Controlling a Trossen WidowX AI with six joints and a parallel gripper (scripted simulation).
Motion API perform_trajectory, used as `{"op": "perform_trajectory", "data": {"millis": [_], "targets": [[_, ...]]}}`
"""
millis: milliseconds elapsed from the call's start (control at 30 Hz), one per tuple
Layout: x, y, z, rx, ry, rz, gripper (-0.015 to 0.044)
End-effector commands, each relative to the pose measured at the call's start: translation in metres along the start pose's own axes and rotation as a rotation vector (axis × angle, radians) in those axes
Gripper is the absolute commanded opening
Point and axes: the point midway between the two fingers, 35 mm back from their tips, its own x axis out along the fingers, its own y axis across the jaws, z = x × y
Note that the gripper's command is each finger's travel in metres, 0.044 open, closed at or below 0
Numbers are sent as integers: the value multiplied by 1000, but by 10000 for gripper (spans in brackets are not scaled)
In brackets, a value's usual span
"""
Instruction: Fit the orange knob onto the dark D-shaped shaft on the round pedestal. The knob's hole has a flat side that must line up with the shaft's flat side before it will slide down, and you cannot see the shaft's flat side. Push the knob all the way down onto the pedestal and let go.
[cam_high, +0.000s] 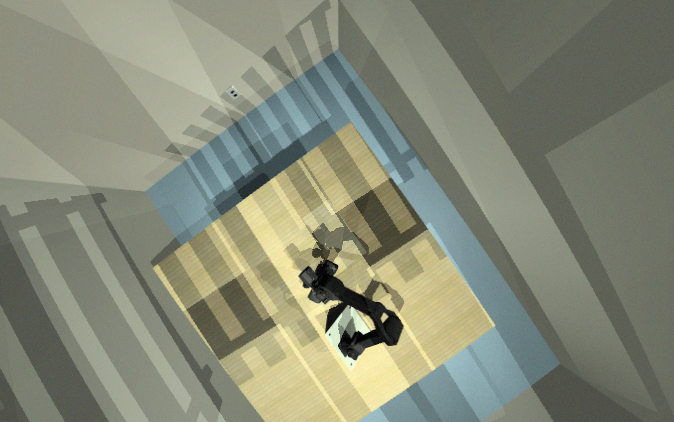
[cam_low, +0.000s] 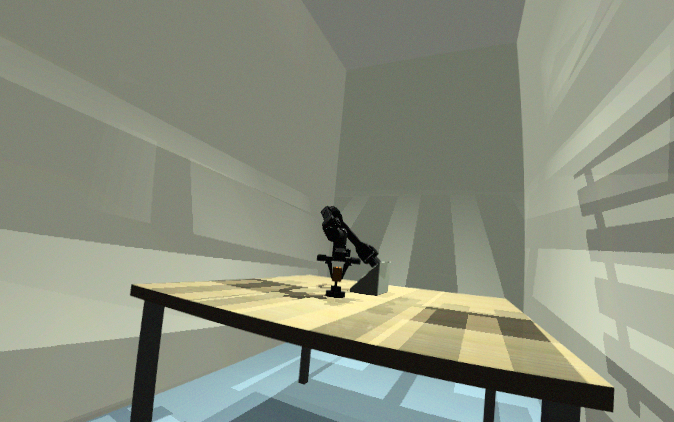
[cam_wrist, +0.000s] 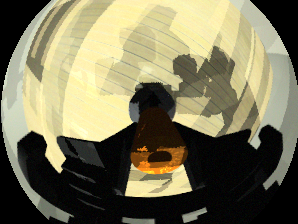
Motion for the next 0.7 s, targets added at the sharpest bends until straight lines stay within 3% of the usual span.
{"op": "perform_trajectory", "data": {"millis": [0, 667], "targets": [[1, 1, 0, -24, -1, -1, 0], [-2, -1, 1, -24, -1, -1, 0]]}}
